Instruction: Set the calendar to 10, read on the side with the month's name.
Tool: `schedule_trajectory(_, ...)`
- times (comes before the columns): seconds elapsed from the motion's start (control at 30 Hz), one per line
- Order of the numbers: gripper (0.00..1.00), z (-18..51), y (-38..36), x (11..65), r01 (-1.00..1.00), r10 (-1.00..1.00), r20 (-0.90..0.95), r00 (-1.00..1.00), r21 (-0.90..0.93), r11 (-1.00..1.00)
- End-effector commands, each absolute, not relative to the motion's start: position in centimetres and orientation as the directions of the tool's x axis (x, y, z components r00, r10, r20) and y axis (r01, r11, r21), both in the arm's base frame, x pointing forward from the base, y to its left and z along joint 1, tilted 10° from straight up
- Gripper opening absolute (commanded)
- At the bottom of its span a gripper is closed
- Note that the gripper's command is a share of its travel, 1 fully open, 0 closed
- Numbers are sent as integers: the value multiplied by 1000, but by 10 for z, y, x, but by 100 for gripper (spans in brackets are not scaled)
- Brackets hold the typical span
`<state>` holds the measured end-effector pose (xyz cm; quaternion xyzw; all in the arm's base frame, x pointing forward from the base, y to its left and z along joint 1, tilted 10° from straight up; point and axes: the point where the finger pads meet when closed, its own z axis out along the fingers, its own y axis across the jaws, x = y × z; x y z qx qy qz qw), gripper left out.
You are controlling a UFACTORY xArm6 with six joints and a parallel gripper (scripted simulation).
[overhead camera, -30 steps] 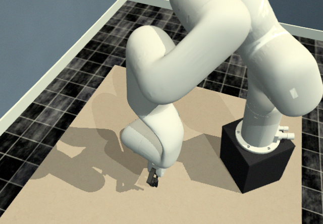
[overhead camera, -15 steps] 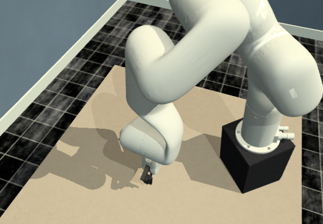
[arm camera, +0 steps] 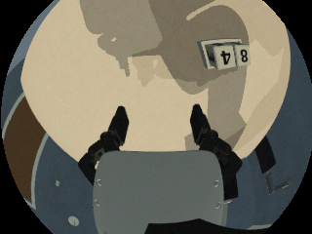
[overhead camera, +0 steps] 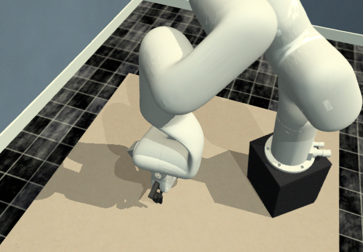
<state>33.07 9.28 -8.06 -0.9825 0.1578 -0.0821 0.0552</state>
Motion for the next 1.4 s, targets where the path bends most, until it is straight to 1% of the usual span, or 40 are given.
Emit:
schedule_trajectory(0.0,100,-80,92,334,-325,-340,109,934,-132,-936)
schedule_trajectory(0.1,100,-79,91,338,-373,-387,102,916,-137,-918)
schedule_trajectory(0.3,100,-77,86,355,-373,-387,102,916,-137,-918)
schedule_trajectory(0.53,100,-77,85,357,-376,-391,101,915,-138,-916)
schedule_trajectory(0.7,100,-76,83,363,-440,-455,91,886,-144,-886)
schedule_trajectory(0.87,100,-74,79,378,-440,-455,91,886,-144,-886)
schedule_trajectory(1.1,100,-74,78,381,-440,-455,91,886,-144,-886)
schedule_trajectory(1.27,100,-73,76,385,-502,-517,81,852,-151,-851)
schedule_trajectory(1.37,100,-72,73,396,-505,-520,80,851,-151,-850)
